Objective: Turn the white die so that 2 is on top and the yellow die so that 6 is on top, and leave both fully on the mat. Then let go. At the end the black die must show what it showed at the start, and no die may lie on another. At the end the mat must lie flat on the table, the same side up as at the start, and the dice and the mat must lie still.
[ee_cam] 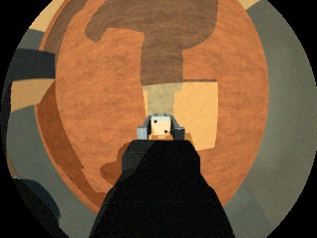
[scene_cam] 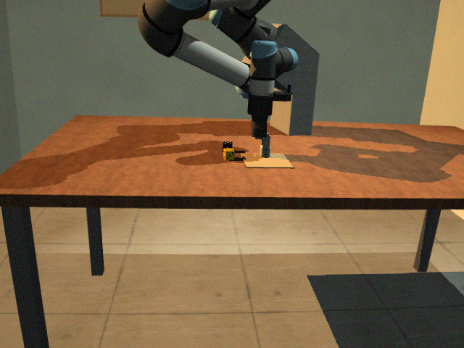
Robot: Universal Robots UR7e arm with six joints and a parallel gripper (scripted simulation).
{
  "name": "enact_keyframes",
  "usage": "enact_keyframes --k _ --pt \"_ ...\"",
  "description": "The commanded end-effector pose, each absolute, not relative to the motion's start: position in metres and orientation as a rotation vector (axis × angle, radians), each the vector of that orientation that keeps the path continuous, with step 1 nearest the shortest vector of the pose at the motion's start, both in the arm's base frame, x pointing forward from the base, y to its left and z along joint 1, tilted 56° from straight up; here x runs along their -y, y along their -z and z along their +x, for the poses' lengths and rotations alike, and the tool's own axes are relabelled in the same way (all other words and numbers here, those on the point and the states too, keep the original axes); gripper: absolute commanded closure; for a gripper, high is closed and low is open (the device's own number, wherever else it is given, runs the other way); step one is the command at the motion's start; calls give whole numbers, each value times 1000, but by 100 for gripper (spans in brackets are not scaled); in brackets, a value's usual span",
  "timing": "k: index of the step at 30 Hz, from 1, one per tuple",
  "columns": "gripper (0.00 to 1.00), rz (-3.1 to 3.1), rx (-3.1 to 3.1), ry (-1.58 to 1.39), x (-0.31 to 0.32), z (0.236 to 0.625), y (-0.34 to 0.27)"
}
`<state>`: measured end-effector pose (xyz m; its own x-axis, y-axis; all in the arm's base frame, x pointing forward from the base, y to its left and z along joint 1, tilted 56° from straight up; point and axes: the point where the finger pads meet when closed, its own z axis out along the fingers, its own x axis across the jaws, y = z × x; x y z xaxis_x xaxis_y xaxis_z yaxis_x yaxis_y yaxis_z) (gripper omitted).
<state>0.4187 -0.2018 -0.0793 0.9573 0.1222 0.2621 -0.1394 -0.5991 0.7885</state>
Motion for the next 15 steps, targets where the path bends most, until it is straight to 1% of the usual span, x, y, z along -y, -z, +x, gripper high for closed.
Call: enact_keyframes --k 1,11,12,14,15 --pt "43 2183 12 -363 201 419 79" --pt "43 2183 12 -363 201 419 79" --pt "37 2183 12 -363 201 419 79" --pt "37 2183 12 -363 201 419 79" --pt "31 2183 12 -363 201 419 79"
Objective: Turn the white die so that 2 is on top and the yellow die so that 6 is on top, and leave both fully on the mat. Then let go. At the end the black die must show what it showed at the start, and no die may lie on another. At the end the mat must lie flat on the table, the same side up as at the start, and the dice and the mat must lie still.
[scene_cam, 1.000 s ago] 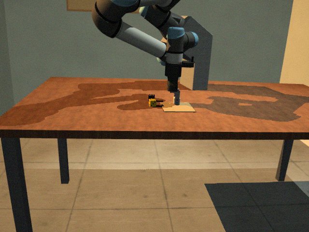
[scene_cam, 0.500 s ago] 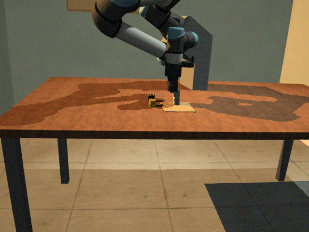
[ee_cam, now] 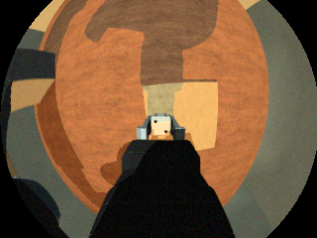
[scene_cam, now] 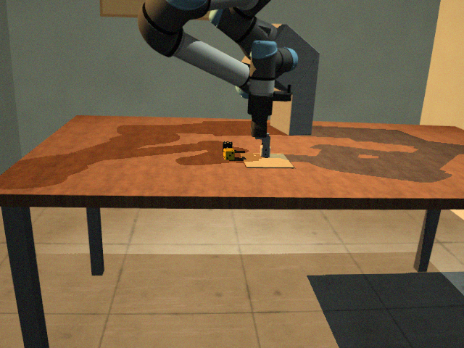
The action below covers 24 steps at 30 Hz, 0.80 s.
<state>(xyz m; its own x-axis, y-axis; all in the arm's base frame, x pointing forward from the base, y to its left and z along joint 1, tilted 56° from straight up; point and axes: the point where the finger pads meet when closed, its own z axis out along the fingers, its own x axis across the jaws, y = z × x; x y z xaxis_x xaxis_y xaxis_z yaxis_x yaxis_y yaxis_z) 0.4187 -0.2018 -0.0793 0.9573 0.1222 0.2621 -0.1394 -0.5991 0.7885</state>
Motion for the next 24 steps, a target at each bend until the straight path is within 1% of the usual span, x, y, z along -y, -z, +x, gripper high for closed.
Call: enact_keyframes --k 1,2,3,5,6,10,11,24 --pt "31 2183 12 -363 201 419 79" --pt "31 2183 12 -363 201 419 79" --pt "25 2183 12 -363 201 419 79" --pt "25 2183 12 -363 201 419 79" --pt "19 2183 12 -363 201 419 79" --pt "19 2183 12 -363 201 419 79" --pt "13 2183 12 -363 201 419 79" --pt "13 2183 12 -363 200 418 78"
